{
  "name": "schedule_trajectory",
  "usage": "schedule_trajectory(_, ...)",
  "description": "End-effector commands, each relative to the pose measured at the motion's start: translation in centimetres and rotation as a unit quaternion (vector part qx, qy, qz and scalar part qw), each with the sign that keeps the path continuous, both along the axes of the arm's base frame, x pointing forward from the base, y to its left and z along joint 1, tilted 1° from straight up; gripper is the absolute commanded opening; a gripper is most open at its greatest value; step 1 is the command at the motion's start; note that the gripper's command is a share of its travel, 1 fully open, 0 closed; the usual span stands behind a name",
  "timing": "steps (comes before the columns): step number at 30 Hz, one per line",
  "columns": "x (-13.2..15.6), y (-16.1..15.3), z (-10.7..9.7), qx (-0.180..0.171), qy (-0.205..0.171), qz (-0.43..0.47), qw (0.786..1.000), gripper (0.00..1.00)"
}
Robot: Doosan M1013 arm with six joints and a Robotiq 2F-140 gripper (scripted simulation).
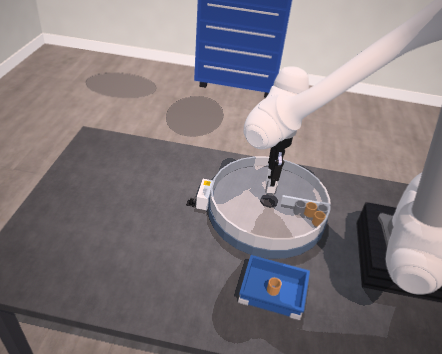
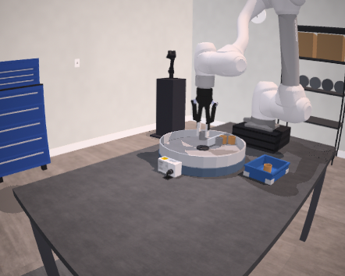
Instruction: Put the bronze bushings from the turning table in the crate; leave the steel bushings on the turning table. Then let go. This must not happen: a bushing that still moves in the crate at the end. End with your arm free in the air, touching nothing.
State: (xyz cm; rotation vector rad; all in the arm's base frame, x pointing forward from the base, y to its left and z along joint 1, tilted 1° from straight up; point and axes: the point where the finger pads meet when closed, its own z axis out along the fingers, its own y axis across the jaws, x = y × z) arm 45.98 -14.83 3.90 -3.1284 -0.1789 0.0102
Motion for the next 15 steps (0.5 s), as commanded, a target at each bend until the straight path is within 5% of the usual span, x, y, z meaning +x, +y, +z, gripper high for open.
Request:
schedule_trajectory(1,-0.11,-0.09,-0.34,0.000,0.000,0.000,1.000,0.00)
schedule_trajectory(15,-0.28,-0.01,-0.61,0.000,0.000,0.000,1.000,0.00)
